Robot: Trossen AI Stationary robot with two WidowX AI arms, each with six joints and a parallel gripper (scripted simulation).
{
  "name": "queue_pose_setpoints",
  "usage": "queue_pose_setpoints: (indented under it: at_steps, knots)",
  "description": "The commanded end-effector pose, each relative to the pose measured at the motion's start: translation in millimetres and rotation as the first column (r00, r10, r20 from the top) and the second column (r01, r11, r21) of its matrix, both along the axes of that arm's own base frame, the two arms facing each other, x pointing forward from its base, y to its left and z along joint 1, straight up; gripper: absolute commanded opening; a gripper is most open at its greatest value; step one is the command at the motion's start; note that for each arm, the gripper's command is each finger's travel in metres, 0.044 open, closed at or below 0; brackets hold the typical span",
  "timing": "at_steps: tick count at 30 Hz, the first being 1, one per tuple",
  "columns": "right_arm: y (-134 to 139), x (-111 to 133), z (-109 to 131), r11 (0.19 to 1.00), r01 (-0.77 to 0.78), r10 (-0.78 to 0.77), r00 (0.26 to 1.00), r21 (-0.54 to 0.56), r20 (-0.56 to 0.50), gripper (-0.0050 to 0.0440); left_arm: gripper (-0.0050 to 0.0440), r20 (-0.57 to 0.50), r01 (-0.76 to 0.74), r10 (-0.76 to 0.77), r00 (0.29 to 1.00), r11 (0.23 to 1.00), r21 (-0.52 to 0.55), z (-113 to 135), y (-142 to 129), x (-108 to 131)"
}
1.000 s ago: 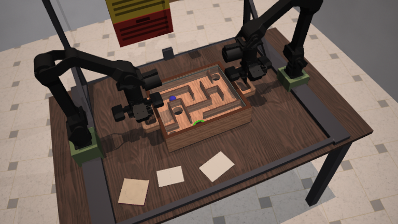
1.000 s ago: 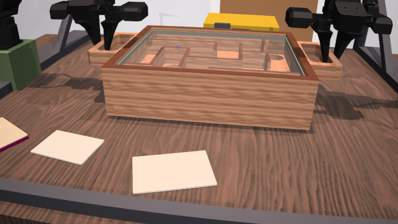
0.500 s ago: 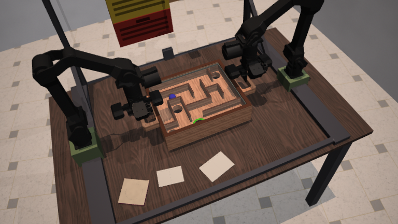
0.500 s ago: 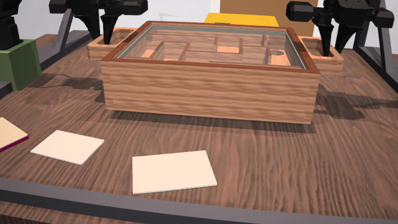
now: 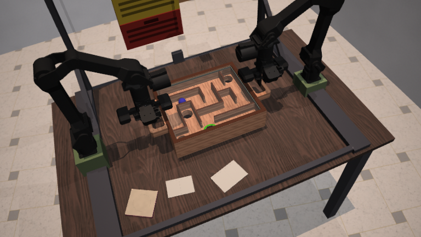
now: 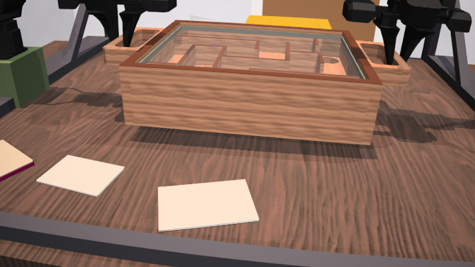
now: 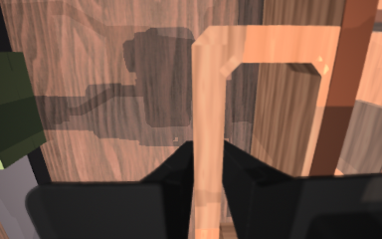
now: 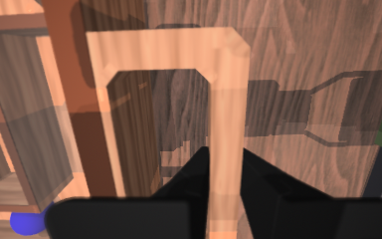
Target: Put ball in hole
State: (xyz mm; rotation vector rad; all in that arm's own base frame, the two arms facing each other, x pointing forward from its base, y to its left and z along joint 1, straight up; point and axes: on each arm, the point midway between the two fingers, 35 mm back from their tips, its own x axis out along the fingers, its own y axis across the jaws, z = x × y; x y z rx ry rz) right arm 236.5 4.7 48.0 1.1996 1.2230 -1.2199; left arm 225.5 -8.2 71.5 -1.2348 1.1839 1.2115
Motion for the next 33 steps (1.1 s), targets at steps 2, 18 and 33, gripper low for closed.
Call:
queue_pose_setpoints:
  at_steps: [2,18,33]
  knots:
    - [0,5,8,1.000,-0.001,0.001,0.999,0.005,0.035,-0.0050,-0.0050,0.025,-0.001,0.001,1.000,1.000,-0.007,8,-2,2]
    - [0,-2,-5,1.000,-0.002,0.001,0.997,0.007,0.078,-0.0050,-0.0050,-0.030,0.002,-0.002,1.000,1.000,-0.011,19,0,9]
    - [0,3,6,1.000,0.000,0.001,0.999,-0.002,0.040,-0.0050,-0.0050,0.030,-0.002,0.002,1.000,1.000,-0.001,12,-1,5]
